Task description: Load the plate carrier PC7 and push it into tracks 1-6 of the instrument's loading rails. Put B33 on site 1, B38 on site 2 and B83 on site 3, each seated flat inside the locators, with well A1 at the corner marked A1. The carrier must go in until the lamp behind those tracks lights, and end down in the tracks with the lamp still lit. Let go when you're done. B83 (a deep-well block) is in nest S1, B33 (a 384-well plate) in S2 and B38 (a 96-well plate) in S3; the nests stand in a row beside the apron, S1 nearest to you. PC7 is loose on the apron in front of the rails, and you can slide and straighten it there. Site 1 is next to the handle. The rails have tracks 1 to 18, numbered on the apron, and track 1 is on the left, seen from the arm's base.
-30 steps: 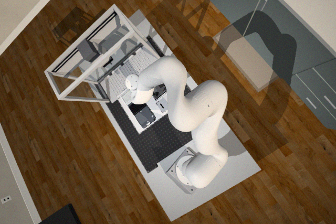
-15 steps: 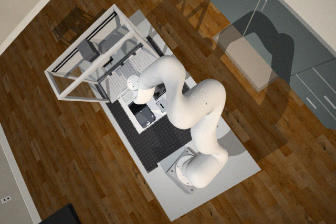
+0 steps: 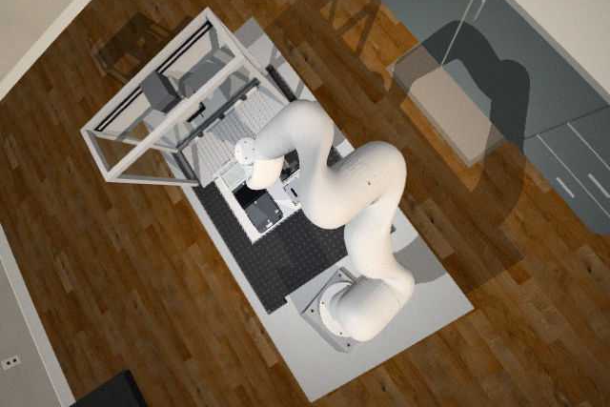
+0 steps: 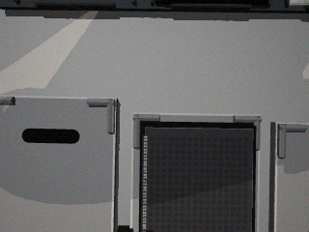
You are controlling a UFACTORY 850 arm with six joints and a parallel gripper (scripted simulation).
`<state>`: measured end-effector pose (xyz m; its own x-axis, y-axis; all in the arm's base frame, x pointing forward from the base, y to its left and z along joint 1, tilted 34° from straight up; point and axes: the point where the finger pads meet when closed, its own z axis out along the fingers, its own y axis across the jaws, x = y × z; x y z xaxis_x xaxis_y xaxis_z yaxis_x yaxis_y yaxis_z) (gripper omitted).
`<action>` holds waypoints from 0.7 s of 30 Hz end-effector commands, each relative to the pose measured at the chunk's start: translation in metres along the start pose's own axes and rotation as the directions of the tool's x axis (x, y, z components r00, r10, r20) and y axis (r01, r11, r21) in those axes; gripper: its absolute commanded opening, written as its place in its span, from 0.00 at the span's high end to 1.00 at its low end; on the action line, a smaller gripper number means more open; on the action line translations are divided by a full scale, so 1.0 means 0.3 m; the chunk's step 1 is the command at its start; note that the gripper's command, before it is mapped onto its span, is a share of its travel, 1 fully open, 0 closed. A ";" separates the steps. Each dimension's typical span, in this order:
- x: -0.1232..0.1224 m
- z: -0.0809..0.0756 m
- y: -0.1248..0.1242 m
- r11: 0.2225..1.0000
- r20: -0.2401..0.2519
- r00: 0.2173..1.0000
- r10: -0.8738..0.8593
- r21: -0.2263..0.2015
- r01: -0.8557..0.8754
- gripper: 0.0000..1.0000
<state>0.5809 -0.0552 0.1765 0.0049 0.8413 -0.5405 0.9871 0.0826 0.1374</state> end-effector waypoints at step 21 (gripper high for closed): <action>0.000 0.116 0.002 1.000 0.000 1.000 0.000 -0.001 0.000 0.00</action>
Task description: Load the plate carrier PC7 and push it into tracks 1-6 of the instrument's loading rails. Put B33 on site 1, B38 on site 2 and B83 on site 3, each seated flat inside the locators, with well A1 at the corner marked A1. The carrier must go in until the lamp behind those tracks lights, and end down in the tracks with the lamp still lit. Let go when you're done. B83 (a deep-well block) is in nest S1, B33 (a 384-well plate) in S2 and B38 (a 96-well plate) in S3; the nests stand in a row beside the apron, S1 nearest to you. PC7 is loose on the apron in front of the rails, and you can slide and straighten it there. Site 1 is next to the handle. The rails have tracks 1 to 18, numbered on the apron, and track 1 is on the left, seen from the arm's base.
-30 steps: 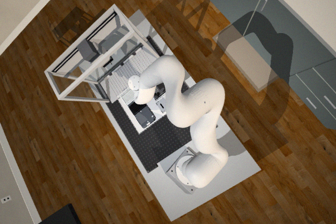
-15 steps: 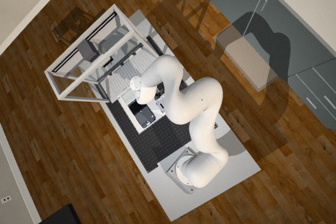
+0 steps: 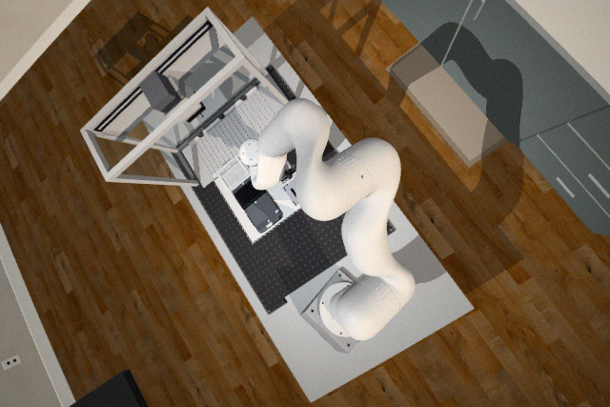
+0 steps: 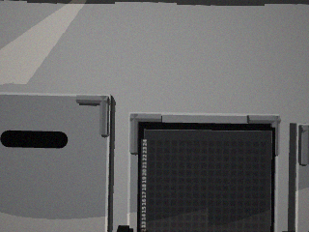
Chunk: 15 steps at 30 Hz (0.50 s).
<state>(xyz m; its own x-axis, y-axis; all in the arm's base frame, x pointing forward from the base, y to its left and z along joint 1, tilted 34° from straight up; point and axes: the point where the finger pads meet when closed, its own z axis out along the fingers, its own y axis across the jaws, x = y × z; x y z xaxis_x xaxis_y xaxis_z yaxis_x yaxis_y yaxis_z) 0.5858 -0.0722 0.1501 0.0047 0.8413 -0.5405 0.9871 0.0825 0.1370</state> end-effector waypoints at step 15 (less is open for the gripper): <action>0.000 0.066 0.003 1.000 0.000 1.000 0.001 -0.002 -0.001 0.00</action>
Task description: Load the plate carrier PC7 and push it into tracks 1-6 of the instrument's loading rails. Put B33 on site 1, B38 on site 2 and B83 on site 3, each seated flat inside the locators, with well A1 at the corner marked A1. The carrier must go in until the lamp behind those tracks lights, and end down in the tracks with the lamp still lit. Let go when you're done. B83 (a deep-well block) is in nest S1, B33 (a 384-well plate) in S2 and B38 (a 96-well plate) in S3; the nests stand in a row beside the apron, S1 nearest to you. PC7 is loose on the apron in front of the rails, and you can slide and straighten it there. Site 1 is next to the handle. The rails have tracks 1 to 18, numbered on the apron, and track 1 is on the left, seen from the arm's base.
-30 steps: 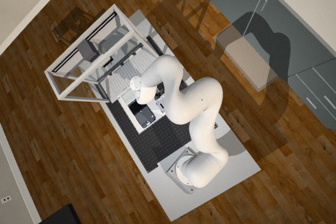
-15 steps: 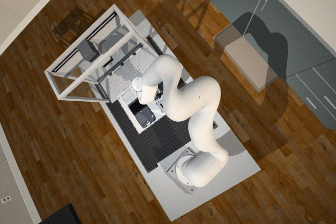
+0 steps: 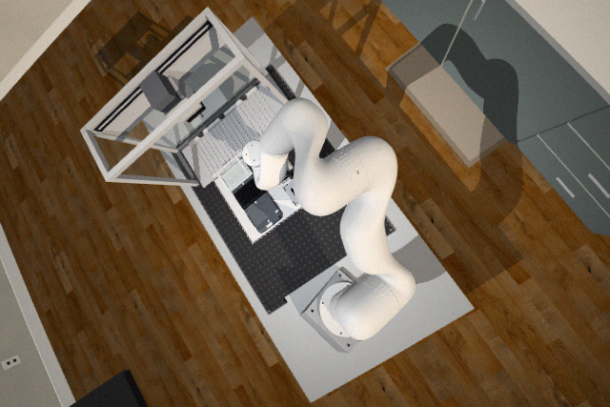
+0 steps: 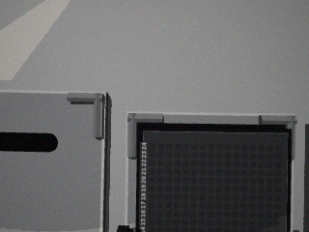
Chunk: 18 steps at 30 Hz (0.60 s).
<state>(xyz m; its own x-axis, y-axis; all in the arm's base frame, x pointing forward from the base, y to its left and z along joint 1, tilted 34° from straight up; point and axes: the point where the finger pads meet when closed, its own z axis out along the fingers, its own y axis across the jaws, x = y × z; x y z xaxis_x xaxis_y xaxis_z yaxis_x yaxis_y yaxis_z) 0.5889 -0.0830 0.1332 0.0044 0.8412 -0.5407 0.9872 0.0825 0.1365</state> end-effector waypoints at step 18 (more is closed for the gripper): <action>0.000 0.016 0.004 1.000 0.000 1.000 0.001 -0.002 -0.001 0.00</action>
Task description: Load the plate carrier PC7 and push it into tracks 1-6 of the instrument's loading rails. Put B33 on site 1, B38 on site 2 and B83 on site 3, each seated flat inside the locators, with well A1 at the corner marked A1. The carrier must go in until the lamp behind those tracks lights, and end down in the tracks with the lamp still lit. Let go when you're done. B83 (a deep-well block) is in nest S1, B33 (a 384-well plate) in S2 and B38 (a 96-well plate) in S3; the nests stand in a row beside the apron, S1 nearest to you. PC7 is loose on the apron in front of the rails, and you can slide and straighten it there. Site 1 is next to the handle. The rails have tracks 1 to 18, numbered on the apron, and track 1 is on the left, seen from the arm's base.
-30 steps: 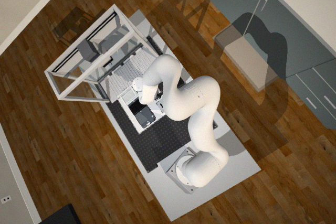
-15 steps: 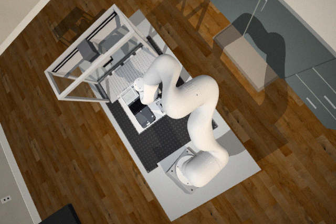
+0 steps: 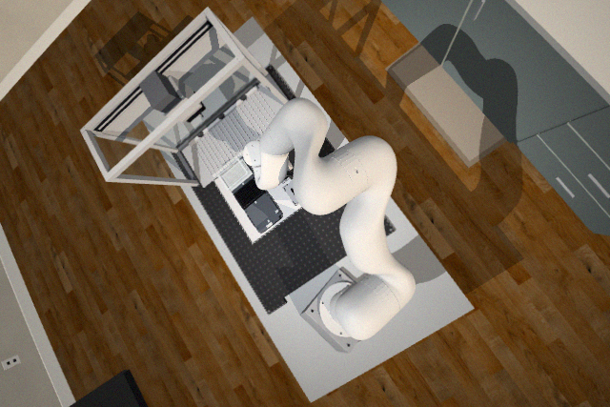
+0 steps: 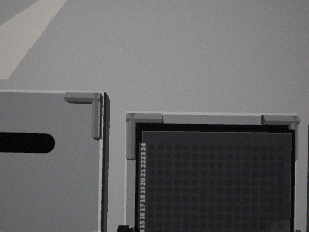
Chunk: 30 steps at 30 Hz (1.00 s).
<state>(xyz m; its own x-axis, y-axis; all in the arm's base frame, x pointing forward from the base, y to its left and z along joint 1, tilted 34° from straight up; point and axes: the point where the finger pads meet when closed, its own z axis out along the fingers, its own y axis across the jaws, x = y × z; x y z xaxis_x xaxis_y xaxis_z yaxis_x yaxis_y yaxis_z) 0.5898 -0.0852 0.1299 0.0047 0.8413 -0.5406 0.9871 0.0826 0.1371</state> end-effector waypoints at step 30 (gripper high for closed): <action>0.000 0.051 0.003 1.000 0.000 1.000 0.000 -0.002 0.000 0.00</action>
<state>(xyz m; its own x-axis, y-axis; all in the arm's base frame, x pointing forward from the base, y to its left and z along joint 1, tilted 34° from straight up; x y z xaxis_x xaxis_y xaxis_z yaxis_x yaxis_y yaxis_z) 0.5924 -0.0938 0.1165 0.0047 0.8413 -0.5406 0.9871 0.0826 0.1371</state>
